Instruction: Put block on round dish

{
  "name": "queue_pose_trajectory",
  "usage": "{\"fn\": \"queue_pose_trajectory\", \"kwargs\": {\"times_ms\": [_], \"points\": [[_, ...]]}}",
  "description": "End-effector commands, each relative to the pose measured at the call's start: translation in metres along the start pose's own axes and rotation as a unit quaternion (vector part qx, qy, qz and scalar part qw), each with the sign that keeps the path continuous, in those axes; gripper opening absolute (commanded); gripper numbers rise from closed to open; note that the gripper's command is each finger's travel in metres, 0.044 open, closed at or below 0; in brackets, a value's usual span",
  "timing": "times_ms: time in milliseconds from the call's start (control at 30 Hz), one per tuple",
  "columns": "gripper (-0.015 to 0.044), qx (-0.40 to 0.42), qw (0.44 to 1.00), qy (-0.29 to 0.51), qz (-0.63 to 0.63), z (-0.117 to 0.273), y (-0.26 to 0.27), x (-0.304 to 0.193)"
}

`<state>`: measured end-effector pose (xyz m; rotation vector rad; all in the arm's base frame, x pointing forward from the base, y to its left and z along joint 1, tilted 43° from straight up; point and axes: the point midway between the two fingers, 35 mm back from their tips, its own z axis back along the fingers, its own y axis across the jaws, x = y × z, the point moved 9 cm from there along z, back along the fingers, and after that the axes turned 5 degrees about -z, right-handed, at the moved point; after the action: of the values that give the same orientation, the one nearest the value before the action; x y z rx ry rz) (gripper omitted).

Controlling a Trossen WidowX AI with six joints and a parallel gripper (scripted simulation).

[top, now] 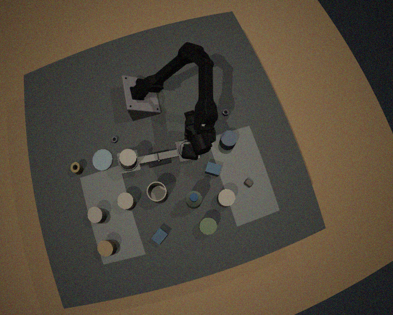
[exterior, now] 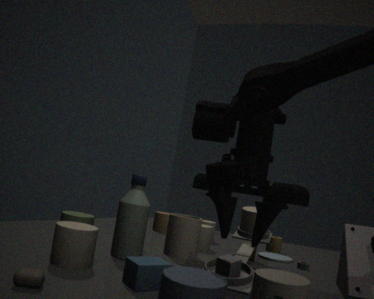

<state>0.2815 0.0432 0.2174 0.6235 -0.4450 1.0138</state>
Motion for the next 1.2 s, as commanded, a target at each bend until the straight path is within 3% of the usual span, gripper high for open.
{"fn": "queue_pose_trajectory", "kwargs": {"times_ms": [0, 1167], "points": [[0.0260, 0.009, 0.999, -0.003, -0.043, 0.000, -0.021, -0.011], [0.0260, 0.010, 0.999, -0.004, -0.045, -0.052, -0.021, -0.012]]}}
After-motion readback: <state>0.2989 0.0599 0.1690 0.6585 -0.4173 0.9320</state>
